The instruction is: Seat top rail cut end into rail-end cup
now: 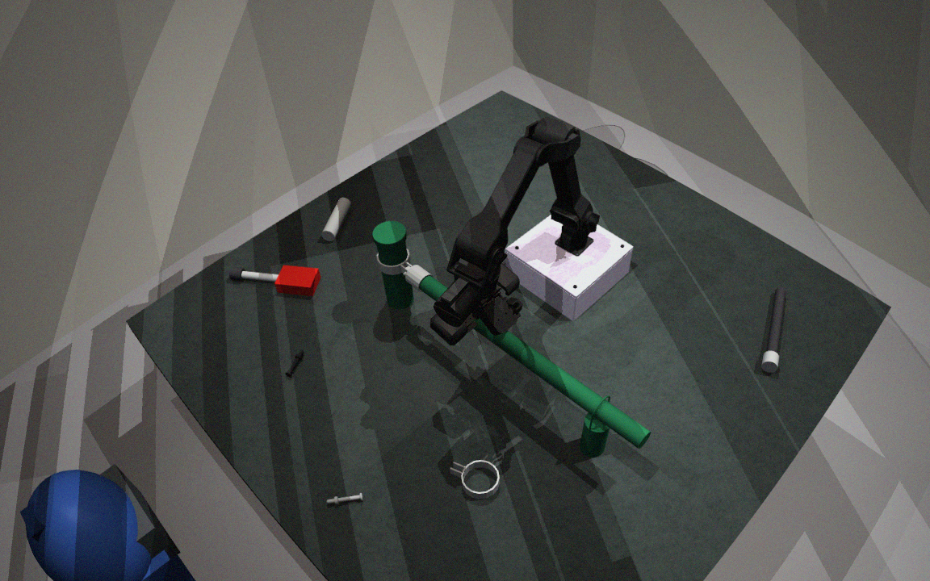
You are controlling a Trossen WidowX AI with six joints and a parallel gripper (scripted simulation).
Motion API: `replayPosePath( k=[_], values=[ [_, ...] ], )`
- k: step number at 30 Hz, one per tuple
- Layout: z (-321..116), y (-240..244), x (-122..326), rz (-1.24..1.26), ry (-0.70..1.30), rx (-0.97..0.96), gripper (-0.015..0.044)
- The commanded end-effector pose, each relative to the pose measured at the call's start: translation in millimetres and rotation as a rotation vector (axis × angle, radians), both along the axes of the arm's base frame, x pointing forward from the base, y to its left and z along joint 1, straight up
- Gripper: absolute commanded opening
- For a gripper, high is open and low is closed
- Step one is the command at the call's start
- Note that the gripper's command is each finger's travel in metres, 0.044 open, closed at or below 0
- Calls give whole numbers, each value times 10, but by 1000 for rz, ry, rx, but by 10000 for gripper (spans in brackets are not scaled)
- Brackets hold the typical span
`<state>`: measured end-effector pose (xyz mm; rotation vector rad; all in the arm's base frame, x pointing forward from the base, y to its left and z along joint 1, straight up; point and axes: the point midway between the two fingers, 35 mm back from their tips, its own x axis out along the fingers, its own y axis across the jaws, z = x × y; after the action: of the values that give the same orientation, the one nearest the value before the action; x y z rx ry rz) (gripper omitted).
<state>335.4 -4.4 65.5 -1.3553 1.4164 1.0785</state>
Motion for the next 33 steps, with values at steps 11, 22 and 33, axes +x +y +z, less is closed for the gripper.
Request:
replayPosePath(
  k=[11,22,33],
  values=[
    [27,-78,4,0,-6,-11,0],
    [30,-118,3,0,-6,-11,0],
    [34,-157,1,0,-6,-11,0]
  ],
)
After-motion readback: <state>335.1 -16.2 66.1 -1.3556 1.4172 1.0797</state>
